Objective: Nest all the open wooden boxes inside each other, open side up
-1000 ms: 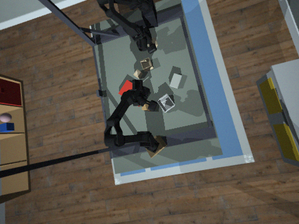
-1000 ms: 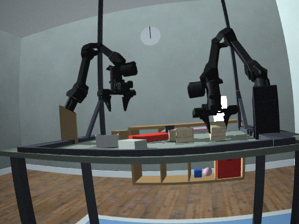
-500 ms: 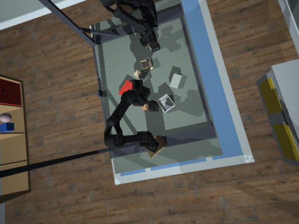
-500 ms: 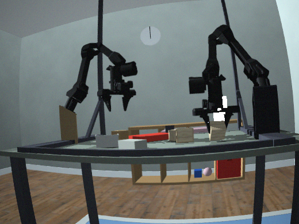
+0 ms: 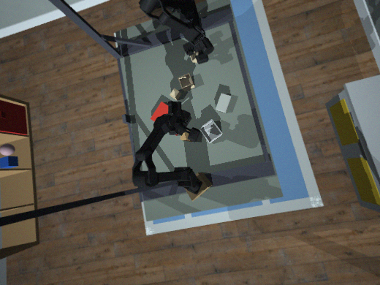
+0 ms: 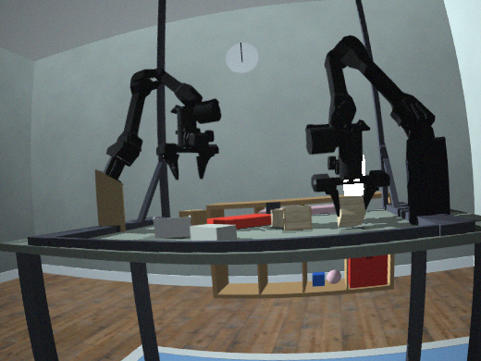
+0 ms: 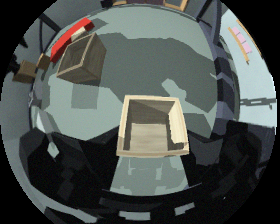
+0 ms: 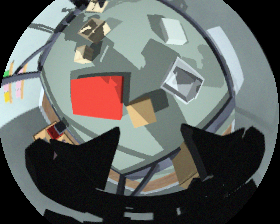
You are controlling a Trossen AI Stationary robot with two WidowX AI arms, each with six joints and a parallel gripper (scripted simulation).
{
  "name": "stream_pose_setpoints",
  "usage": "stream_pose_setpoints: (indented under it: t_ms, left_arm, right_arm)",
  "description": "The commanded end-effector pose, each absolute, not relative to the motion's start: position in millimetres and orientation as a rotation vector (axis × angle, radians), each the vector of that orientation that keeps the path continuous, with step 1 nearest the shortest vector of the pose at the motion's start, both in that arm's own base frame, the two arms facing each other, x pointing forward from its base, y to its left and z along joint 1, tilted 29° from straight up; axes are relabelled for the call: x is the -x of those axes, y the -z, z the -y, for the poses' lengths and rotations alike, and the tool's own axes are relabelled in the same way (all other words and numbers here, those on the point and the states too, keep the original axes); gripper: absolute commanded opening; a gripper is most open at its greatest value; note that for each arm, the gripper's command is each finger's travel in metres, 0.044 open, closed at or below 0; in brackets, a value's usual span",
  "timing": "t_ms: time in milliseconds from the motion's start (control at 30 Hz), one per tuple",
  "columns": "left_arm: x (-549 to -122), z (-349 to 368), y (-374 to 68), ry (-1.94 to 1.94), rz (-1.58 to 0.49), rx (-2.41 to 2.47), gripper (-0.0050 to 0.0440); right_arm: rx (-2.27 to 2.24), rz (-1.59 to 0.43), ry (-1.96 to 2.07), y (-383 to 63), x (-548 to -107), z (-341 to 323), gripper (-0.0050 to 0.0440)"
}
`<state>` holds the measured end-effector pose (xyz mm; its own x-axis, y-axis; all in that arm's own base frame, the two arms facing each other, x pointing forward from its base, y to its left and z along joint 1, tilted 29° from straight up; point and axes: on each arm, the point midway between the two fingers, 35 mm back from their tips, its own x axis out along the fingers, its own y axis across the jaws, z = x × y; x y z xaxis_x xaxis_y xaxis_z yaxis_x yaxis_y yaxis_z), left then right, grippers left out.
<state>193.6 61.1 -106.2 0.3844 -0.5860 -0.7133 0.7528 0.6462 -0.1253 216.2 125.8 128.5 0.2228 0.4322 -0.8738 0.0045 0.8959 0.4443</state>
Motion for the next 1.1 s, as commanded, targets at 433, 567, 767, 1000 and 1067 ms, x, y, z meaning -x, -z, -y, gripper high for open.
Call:
stream_pose_setpoints:
  t_ms: [433, 567, 767, 1000, 1067]
  left_arm:
    - [-188, -71, 118, 0.878, -0.546, -0.123, -0.0050]
    - [-186, -73, 122, 0.874, -0.484, -0.095, -0.0050]
    - [-185, -73, 126, 0.878, -0.424, -0.065, -0.0050]
    - [-183, -74, 130, 0.874, -0.351, -0.031, -0.0050]
    - [-182, -74, 133, 0.876, -0.315, -0.014, -0.0050]
  right_arm:
    - [-0.391, -1.302, -0.318, -134, -216, -126, 0.0400]
    - [-0.391, -1.302, -0.318, -134, -216, -126, 0.0400]
    - [-0.391, -1.302, -0.318, -134, -216, -126, 0.0400]
    - [-0.391, -1.302, -0.318, -134, -216, -126, 0.0400]
    - [-0.391, -1.302, -0.318, -134, -216, -126, 0.0400]
